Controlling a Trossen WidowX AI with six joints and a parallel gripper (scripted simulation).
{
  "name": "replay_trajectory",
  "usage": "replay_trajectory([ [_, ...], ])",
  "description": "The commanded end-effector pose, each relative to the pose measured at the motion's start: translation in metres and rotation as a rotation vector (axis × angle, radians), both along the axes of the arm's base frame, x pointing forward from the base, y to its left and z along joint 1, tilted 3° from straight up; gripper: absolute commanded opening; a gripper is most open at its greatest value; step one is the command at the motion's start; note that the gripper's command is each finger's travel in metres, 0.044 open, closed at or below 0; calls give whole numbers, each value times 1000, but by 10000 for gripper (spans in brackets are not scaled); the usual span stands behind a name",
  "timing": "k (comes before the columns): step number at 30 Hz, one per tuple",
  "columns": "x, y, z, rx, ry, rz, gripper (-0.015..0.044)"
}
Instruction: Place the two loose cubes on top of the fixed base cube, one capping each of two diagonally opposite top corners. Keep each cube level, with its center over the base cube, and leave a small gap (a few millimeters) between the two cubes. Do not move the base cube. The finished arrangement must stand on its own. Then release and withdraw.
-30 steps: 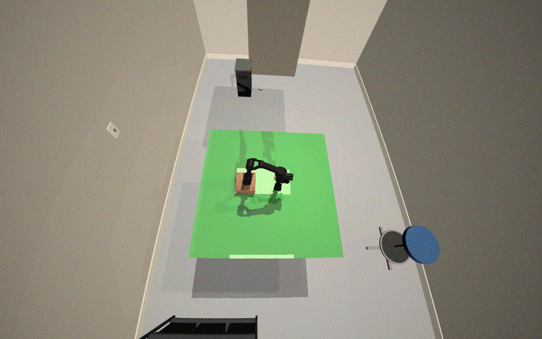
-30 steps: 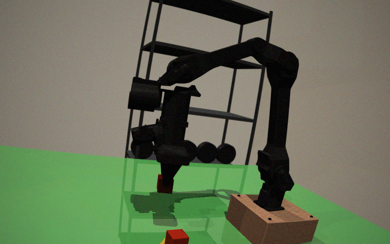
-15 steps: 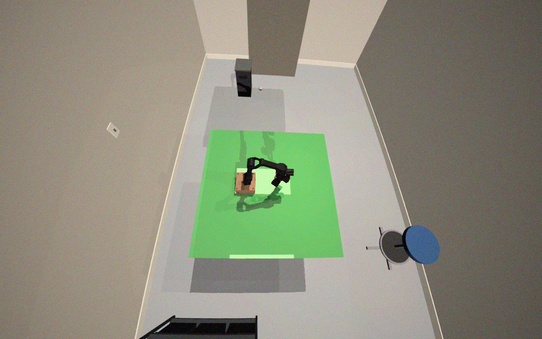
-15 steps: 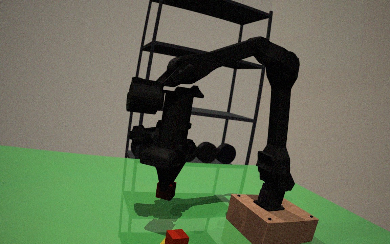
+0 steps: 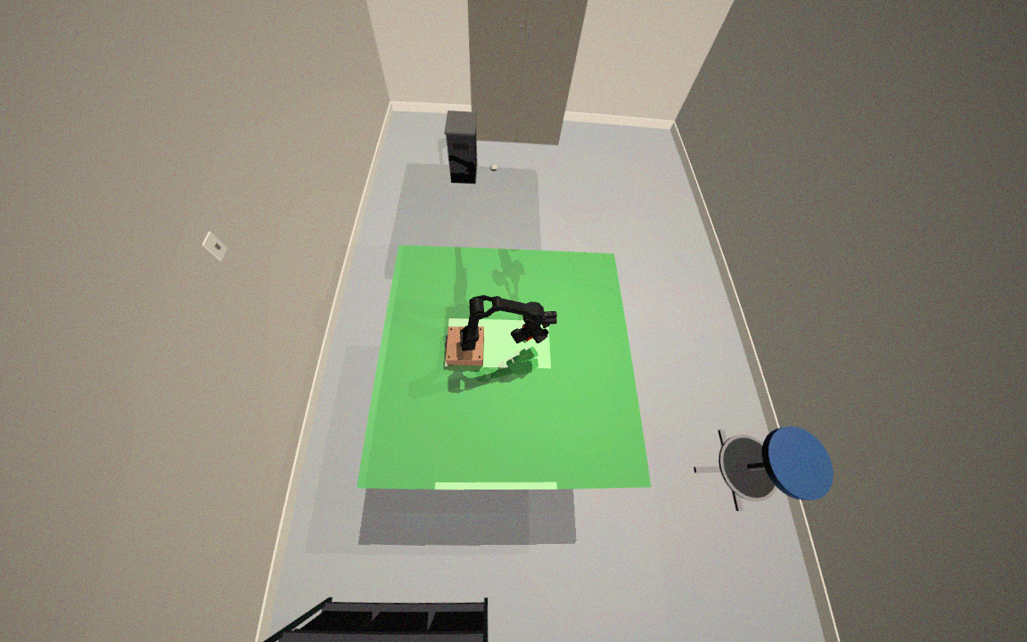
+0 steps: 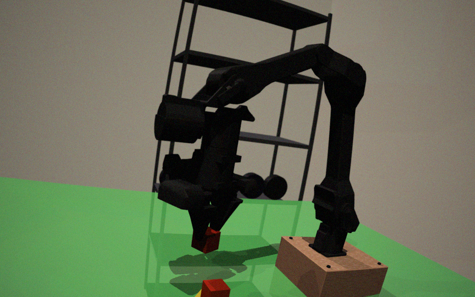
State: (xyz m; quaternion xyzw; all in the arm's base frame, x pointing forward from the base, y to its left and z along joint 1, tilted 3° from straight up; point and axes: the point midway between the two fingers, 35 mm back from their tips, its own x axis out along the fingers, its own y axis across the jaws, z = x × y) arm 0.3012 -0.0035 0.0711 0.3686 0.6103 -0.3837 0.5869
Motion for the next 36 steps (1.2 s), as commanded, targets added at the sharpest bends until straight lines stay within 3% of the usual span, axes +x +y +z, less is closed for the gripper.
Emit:
replay_trajectory([
  [1, 4, 11, 0, 0, -5, -122, 105],
  [12, 5, 35, -1, -9, -3, -404, 105],
  [36, 1, 34, -31, -38, -9, -469, 105],
])
